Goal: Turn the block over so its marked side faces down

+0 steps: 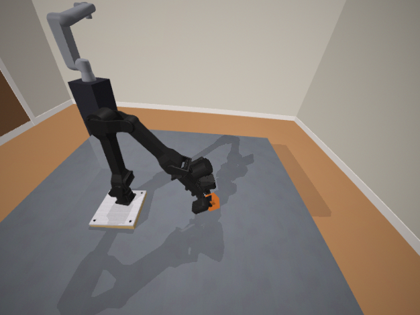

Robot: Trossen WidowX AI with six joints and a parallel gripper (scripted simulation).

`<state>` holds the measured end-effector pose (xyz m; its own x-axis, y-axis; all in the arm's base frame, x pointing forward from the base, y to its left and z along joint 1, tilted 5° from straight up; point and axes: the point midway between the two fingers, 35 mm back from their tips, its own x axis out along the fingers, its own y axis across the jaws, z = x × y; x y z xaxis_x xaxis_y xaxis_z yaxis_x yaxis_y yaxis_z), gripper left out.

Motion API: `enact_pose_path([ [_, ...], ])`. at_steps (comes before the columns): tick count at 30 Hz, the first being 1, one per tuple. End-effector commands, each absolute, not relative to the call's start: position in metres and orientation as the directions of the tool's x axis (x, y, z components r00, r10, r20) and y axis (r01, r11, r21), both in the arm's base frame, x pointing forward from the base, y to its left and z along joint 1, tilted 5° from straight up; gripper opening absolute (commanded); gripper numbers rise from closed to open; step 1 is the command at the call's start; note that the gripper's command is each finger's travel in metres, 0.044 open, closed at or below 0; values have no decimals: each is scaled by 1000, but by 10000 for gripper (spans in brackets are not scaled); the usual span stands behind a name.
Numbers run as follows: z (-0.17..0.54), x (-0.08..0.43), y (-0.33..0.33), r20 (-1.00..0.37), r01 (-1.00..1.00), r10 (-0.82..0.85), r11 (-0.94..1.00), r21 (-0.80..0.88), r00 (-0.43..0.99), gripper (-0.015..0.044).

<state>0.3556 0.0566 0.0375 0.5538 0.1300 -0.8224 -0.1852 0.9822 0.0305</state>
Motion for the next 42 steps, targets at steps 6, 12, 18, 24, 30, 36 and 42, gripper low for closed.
enact_pose_path([
  [6, 23, 357, 59, -734, -181, 156, 982, 46, 661, 0],
  [12, 19, 355, 59, -667, -182, 166, 982, 46, 726, 0],
  [18, 18, 349, 57, -596, -183, 171, 982, 40, 785, 0],
  [24, 20, 343, 56, -539, -184, 174, 982, 36, 824, 0],
  [30, 23, 342, 56, -514, -184, 176, 982, 36, 839, 0],
  [36, 23, 342, 56, -514, -184, 176, 982, 36, 839, 0],
  [42, 23, 342, 56, -514, -184, 176, 982, 36, 839, 0],
])
